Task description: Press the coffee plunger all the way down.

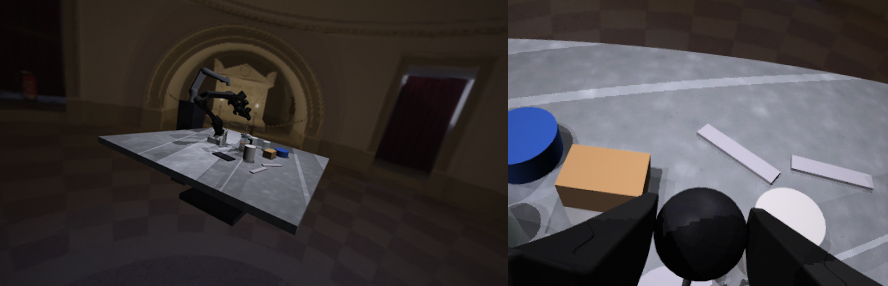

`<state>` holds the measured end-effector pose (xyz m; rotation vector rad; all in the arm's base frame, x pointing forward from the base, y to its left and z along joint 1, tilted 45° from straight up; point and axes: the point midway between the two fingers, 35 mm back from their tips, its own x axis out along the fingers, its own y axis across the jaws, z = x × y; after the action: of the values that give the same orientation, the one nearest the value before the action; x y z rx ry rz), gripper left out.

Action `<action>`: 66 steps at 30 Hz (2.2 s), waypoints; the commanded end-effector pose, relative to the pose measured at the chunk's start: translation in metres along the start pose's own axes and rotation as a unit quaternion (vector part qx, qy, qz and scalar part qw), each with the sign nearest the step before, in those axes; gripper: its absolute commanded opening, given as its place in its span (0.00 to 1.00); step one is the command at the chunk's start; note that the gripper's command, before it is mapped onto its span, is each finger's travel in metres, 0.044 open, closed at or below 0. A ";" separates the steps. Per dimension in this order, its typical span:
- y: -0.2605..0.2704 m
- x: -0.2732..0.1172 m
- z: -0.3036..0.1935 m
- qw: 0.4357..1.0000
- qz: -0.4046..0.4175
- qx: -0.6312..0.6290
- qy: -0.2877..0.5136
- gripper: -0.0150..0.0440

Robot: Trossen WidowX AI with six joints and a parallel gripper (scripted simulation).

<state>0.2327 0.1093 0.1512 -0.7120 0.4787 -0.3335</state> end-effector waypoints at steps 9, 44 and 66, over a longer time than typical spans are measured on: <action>0.003 0.010 -0.014 1.000 0.001 -0.003 0.004 0.47; 0.008 0.044 -0.060 1.000 0.004 -0.002 0.007 0.47; 0.005 0.067 -0.072 1.000 -0.001 -0.004 -0.001 0.47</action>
<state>0.2548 0.0536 0.0902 -0.6773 0.4436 -0.3239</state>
